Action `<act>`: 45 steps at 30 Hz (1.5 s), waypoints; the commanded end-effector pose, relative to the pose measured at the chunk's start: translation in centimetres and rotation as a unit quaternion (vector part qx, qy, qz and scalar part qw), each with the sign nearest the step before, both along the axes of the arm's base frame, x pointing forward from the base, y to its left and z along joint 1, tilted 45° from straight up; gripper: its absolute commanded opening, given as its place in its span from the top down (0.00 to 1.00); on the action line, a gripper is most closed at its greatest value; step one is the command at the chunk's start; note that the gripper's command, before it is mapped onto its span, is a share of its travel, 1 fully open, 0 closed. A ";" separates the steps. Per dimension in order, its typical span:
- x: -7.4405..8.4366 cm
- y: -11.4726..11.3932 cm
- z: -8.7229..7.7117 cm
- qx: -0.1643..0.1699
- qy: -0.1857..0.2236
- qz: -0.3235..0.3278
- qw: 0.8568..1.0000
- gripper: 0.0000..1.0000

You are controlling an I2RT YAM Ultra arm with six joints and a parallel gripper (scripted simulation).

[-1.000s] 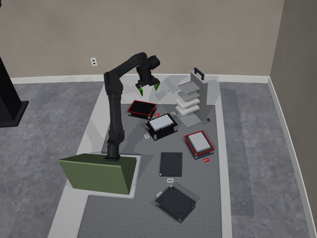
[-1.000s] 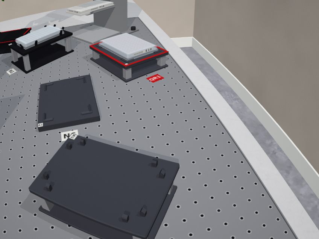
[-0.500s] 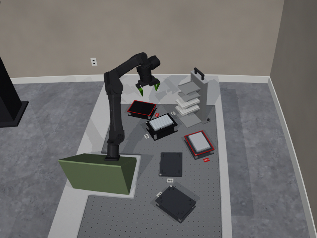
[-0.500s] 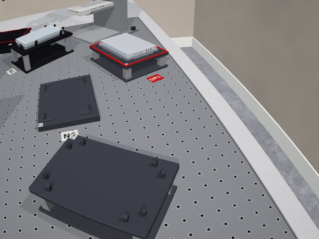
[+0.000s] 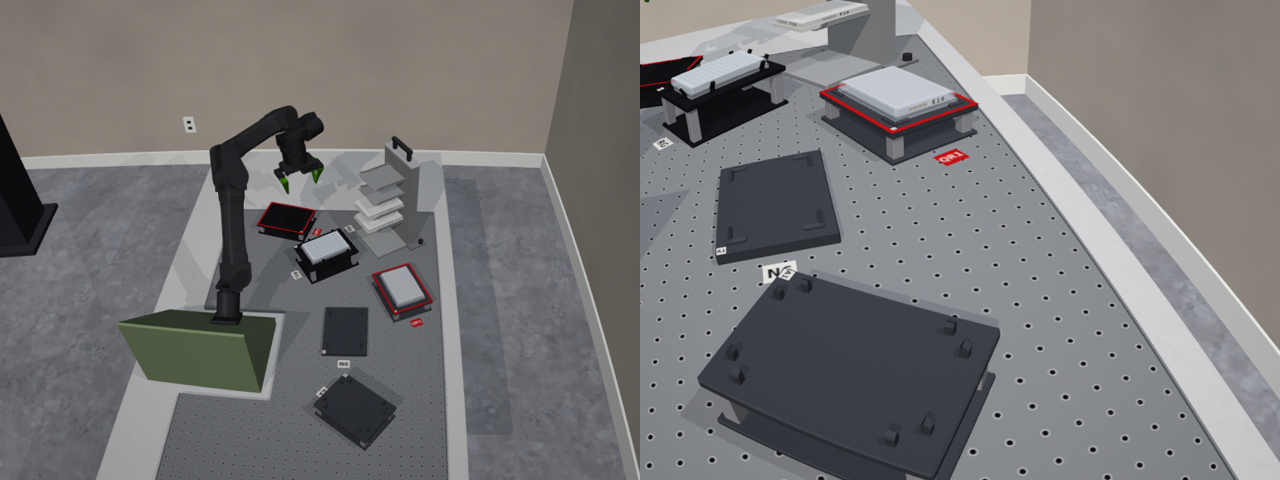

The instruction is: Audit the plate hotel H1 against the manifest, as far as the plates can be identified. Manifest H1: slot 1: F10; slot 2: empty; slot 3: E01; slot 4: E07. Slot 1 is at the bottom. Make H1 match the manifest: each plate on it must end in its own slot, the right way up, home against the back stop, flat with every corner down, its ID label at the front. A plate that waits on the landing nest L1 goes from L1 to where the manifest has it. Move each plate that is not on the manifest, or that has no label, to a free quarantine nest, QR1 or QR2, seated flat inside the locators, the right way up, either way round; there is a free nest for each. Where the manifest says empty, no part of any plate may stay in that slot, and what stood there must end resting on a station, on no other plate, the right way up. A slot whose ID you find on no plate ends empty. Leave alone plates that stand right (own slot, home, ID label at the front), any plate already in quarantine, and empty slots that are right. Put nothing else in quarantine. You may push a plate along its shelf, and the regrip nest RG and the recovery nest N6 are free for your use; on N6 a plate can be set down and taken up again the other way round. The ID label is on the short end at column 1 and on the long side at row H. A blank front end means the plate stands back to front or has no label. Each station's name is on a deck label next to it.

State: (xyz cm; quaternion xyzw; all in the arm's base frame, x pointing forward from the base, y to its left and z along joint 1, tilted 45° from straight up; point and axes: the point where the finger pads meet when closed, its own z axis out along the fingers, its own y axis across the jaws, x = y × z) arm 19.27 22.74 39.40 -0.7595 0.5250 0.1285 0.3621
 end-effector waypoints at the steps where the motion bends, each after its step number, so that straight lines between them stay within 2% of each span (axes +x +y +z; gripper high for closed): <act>1: 1.9 -6.4 -2.1 0.026 0.093 -0.097 0.991 0.00; 28: 1.9 -6.4 -2.1 0.026 0.093 -0.097 0.991 0.00; 36: 2.3 -6.1 -3.2 0.024 0.098 -0.101 0.990 0.00; 37: 2.8 -6.6 -3.6 0.035 0.108 -0.109 0.988 0.00; 38: 3.9 -8.4 -4.8 0.041 0.128 -0.143 0.980 0.00; 40: 5.8 -13.0 -8.3 0.045 0.176 -0.229 0.956 0.00; 42: 5.8 -13.0 -8.3 0.045 0.176 -0.229 0.956 0.00; 43: 5.9 -13.2 -8.9 0.049 0.250 -0.320 0.912 0.00; 45: 6.0 -12.7 -9.4 0.055 0.295 -0.356 0.885 0.00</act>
